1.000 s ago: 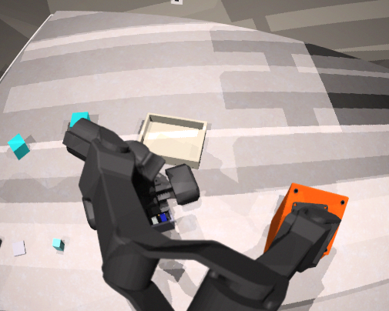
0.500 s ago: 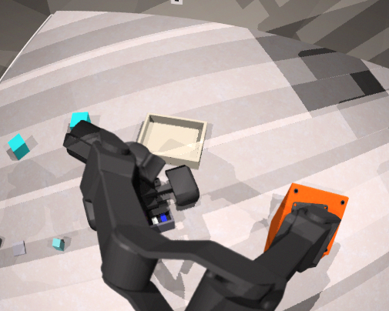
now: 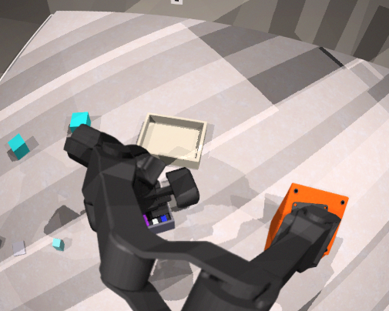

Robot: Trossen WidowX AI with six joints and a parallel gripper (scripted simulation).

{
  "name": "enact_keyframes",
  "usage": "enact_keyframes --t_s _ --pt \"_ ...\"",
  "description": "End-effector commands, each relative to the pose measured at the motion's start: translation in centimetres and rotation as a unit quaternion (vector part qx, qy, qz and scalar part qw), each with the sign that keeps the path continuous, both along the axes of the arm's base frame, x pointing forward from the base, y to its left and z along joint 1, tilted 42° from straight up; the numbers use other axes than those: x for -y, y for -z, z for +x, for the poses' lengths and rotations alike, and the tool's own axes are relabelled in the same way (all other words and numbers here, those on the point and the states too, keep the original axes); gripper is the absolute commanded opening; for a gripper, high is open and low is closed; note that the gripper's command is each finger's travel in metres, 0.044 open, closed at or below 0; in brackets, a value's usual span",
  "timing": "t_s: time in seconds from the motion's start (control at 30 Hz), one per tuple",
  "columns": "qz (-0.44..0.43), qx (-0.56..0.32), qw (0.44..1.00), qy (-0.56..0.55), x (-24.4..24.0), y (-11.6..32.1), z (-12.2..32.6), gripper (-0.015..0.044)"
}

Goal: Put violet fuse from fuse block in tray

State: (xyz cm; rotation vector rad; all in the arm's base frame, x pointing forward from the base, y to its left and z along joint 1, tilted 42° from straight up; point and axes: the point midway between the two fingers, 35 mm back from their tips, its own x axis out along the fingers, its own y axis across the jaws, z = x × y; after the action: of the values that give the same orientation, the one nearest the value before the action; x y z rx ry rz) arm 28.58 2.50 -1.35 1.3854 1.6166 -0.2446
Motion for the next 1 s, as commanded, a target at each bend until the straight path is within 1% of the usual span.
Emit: enact_keyframes --t_s 0.0,0.13,0.97 --pt "0.0 0.0 1.0 0.0 0.01 -0.01 0.0 0.0027" --pt "0.0 0.0 1.0 0.0 0.01 -0.01 0.0 0.0" --pt "0.0 0.0 1.0 0.0 0.65 -0.69 -0.04 0.0"
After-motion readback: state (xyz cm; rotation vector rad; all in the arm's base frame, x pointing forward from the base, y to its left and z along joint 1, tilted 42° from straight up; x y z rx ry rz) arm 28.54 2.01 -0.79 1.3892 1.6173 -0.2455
